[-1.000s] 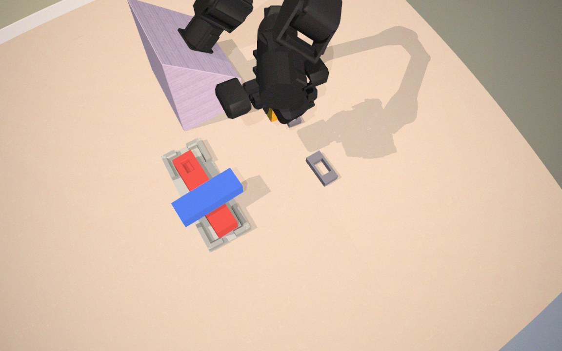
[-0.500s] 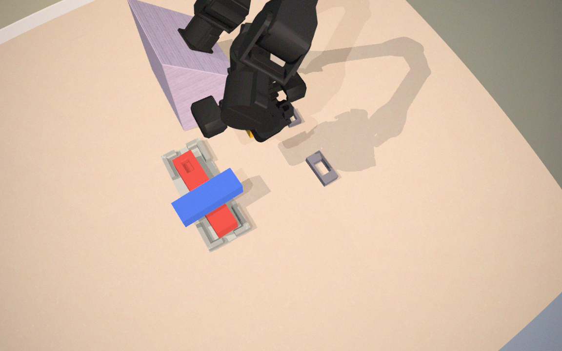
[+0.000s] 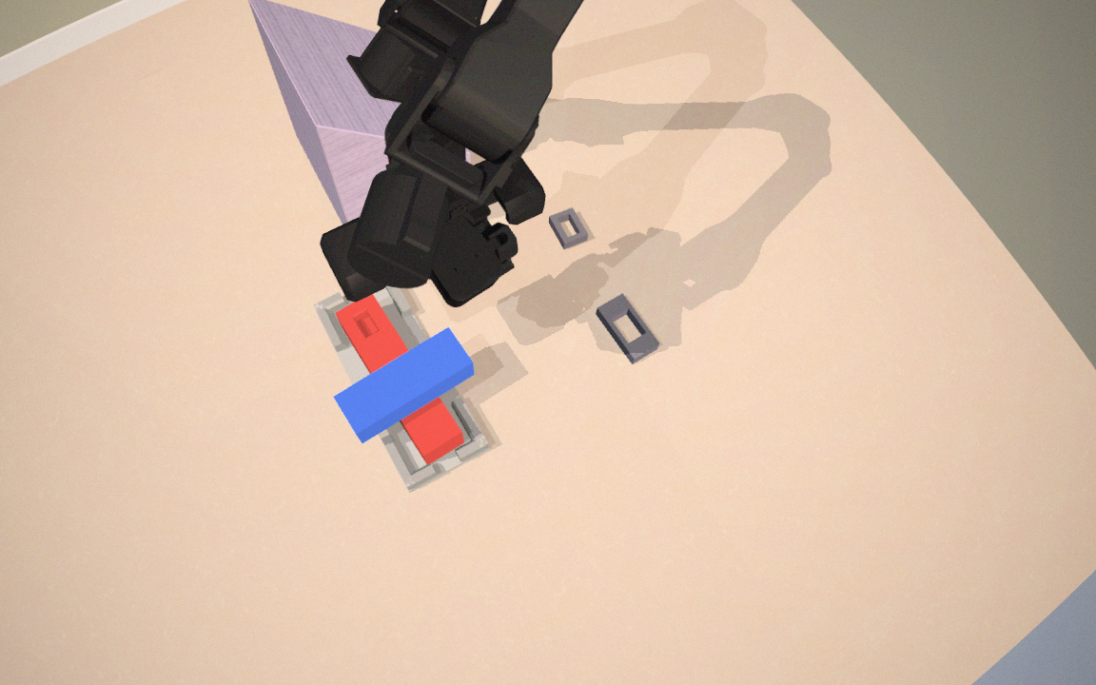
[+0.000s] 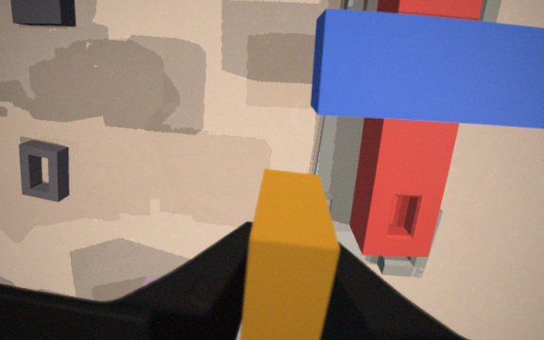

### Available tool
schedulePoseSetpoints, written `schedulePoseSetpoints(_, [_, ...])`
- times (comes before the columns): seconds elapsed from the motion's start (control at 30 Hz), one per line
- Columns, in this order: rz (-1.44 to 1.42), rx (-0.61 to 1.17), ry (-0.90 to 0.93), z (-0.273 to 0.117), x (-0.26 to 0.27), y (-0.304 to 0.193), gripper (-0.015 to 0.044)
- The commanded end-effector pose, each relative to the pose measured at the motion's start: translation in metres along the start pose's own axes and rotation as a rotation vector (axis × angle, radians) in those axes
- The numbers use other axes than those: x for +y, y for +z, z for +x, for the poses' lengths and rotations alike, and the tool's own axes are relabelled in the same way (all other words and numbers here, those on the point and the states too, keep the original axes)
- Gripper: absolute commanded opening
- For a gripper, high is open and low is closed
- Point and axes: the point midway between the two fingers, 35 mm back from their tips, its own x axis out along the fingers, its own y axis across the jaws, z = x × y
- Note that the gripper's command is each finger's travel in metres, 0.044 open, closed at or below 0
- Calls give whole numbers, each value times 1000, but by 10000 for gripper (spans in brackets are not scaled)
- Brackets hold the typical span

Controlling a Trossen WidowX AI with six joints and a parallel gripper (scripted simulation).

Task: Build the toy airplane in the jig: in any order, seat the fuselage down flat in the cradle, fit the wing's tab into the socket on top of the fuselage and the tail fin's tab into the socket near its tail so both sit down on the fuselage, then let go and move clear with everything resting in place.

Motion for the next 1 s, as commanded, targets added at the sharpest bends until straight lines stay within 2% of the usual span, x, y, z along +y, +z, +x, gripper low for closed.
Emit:
schedulePoseSetpoints(0.0, [-11,1,-2,4,-15,-2,0])
schedulePoseSetpoints(0.8, [-62,2,21,31,-81,-28,0])
schedulePoseSetpoints(0.9, [-62,2,21,31,-80,-28,67])
schedulePoseSetpoints(0.97, [-62,2,21,31,-80,-28,67])
